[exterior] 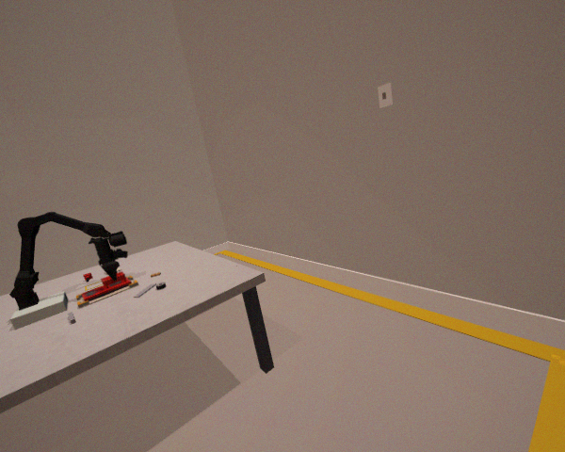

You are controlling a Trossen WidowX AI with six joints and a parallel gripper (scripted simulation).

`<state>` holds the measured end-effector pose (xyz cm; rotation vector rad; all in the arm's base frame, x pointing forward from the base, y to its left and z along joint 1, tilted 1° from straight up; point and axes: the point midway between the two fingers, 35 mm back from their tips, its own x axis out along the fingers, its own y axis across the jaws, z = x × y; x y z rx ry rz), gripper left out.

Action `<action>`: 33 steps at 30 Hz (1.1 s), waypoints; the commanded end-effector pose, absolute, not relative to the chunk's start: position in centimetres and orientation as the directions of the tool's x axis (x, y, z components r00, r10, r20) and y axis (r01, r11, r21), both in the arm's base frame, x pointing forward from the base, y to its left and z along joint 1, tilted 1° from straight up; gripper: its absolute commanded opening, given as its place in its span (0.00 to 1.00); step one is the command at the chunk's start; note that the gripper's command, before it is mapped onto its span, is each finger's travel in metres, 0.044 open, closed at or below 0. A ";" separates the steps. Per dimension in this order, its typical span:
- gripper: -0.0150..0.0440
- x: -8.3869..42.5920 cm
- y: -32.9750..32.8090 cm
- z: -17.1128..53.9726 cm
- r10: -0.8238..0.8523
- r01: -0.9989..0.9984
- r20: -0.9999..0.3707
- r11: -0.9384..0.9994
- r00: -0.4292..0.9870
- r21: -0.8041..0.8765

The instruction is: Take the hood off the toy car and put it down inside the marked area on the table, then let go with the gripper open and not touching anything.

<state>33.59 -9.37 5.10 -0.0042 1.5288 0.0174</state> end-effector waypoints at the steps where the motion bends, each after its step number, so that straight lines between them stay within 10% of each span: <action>1: 0.25 33.7 -9.4 5.6 0.007 -0.015 -0.999 1.000 0.048 0.006; 33: 0.25 33.8 -7.6 10.1 0.009 -0.012 -0.999 1.000 0.045 0.008</action>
